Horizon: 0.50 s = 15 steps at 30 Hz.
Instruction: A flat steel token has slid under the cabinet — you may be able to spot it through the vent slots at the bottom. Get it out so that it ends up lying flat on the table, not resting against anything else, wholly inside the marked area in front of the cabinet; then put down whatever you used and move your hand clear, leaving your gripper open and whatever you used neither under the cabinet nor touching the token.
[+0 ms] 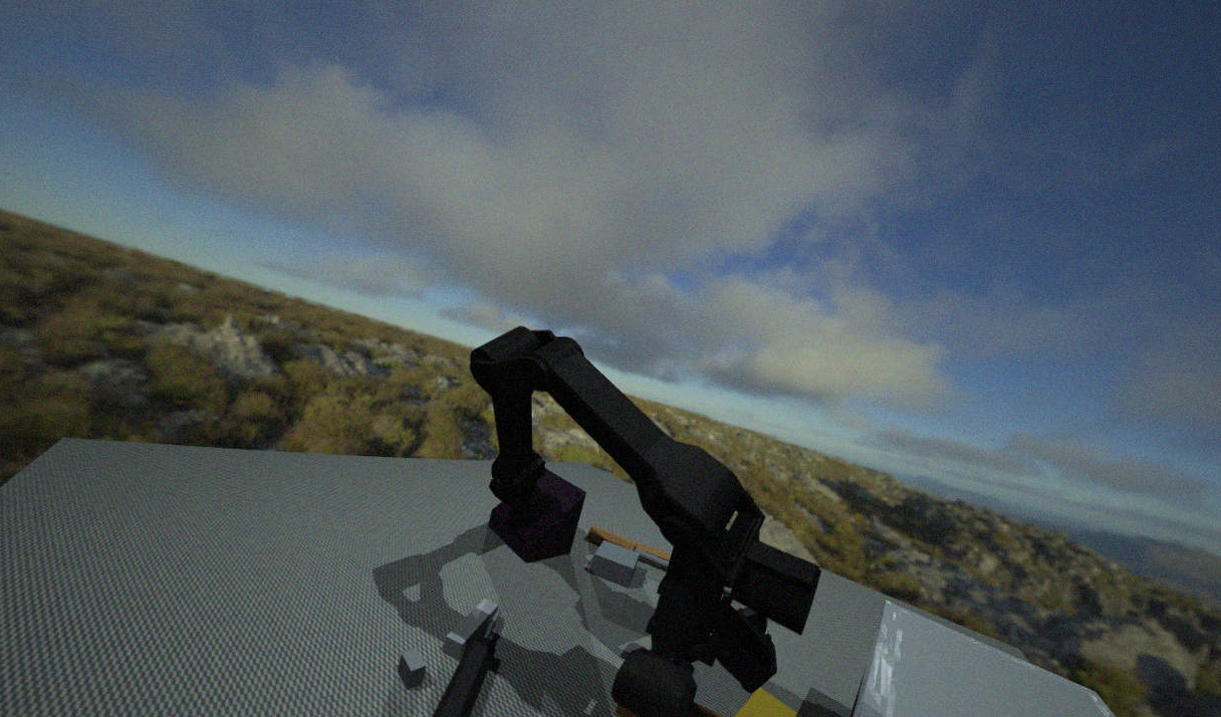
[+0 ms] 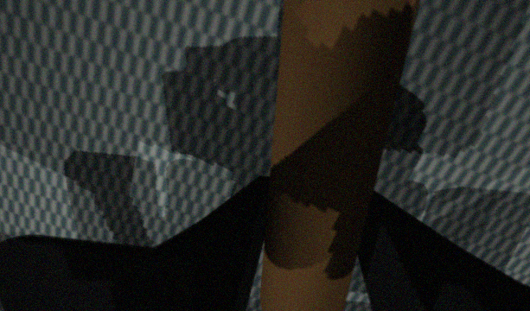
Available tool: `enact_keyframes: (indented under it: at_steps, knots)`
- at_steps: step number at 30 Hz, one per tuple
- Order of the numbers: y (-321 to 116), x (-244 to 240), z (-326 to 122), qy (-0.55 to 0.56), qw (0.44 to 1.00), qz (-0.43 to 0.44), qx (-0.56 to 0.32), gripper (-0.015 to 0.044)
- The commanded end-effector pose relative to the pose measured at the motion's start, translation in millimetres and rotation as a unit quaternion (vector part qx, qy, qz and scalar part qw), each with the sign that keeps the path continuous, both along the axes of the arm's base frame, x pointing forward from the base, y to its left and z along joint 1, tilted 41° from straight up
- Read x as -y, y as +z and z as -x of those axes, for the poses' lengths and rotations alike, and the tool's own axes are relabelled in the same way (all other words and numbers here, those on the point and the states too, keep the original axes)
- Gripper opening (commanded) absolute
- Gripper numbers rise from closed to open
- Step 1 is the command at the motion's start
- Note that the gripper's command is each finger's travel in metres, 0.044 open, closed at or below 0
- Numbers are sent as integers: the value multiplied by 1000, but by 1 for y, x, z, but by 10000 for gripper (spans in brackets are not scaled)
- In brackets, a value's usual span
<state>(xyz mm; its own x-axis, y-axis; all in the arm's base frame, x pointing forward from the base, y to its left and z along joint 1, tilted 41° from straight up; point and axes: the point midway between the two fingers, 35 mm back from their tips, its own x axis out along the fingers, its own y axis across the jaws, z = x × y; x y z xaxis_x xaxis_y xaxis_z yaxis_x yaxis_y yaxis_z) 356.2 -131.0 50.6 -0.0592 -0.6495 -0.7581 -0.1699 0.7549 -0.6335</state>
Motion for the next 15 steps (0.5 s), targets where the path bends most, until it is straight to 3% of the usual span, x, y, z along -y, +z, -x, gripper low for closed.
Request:
enact_keyframes:
  at_steps: [1,15]
  knots:
    - [0,1,7,1,1000,0,-4,0]
    - [3,3,21,1,1000,0,-4,0]
